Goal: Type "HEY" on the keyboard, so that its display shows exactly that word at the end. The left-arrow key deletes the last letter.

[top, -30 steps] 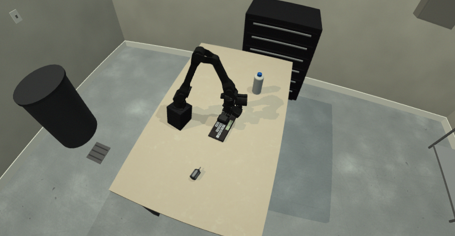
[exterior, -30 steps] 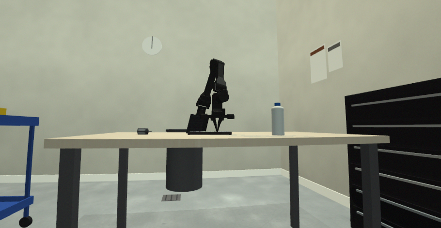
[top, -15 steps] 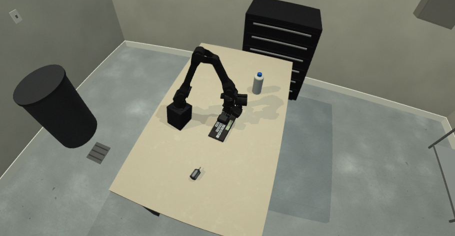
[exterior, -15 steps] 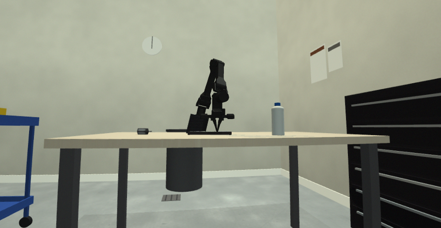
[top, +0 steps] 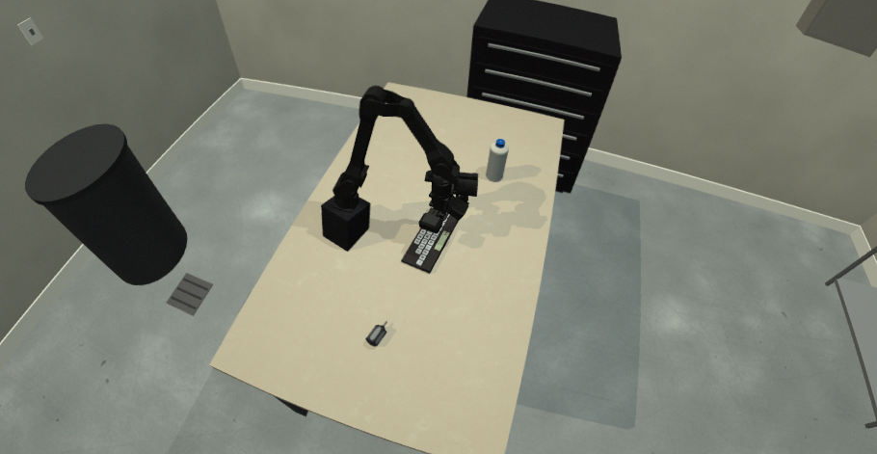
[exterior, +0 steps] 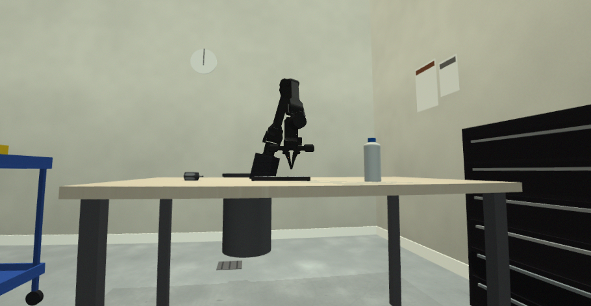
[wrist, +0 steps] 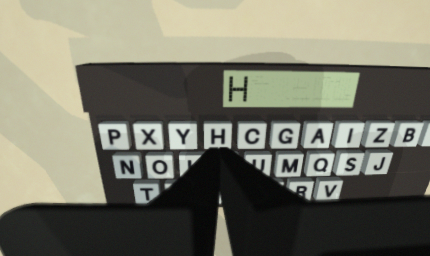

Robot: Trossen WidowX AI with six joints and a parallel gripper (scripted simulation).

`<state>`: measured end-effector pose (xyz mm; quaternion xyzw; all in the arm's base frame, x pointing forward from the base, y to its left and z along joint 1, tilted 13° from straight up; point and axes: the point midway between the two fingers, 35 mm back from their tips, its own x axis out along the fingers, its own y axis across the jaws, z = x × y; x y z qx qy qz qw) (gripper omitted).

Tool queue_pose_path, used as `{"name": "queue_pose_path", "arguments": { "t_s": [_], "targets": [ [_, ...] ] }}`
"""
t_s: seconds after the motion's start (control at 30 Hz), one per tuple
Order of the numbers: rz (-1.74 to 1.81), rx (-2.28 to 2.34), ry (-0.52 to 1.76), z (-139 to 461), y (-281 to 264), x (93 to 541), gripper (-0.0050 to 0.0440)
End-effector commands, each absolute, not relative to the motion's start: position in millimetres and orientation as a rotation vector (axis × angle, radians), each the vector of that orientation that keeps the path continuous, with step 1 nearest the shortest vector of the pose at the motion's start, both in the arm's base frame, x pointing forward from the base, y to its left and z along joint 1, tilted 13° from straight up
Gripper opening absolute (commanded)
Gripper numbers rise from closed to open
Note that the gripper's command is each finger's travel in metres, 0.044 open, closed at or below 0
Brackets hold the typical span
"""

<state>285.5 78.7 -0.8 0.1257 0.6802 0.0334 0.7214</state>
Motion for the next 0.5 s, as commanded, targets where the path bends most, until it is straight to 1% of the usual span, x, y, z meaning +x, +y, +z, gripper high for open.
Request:
{"name": "queue_pose_path", "arguments": {
  "t_s": [0.0,0.1,0.27,0.33,0.47],
  "targets": [
    [0.084,0.277,1.481,5.8,78.6,279.9,-0.005],
    [0.084,0.275,1.491,3.3,77.4,265.3,-0.005],
    [0.08,0.278,1.491,1.0,77.6,264.8,-0.005],
    [0.074,0.276,1.514,-11.7,78.9,262.8,-0.005],
    [0.073,0.276,1.514,-17.3,80.0,263.1,-0.005]
  ]
}}
